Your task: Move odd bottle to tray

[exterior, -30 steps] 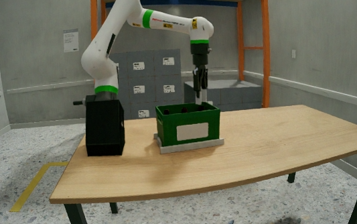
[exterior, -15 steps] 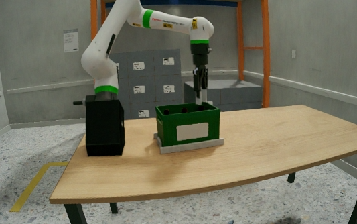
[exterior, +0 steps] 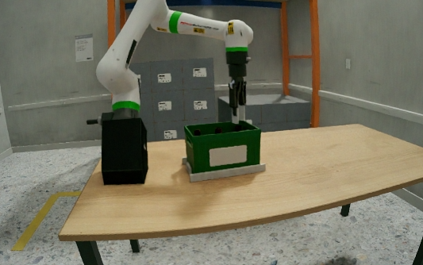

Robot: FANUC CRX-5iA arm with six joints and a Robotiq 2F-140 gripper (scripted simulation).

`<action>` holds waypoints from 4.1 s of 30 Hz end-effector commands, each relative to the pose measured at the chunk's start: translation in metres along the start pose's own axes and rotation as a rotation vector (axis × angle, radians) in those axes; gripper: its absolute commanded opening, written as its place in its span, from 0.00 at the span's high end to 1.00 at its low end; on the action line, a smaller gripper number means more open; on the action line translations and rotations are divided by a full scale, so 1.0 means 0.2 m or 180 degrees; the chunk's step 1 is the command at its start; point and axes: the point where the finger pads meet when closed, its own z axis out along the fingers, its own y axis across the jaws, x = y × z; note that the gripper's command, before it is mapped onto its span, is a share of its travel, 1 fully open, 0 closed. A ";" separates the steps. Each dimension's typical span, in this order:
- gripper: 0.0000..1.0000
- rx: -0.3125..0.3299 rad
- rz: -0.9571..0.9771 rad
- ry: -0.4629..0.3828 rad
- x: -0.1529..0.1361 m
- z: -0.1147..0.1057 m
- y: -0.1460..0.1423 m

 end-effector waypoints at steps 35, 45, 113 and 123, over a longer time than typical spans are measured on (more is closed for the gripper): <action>0.56 0.0000 -0.0001 -0.0005 0.00 0.00 0.00; 0.56 0.0000 -0.0001 -0.0005 0.00 0.01 0.00; 0.56 0.0000 -0.0001 -0.0005 0.00 0.20 0.00; 0.56 0.0000 -0.0001 -0.0005 0.00 0.20 0.00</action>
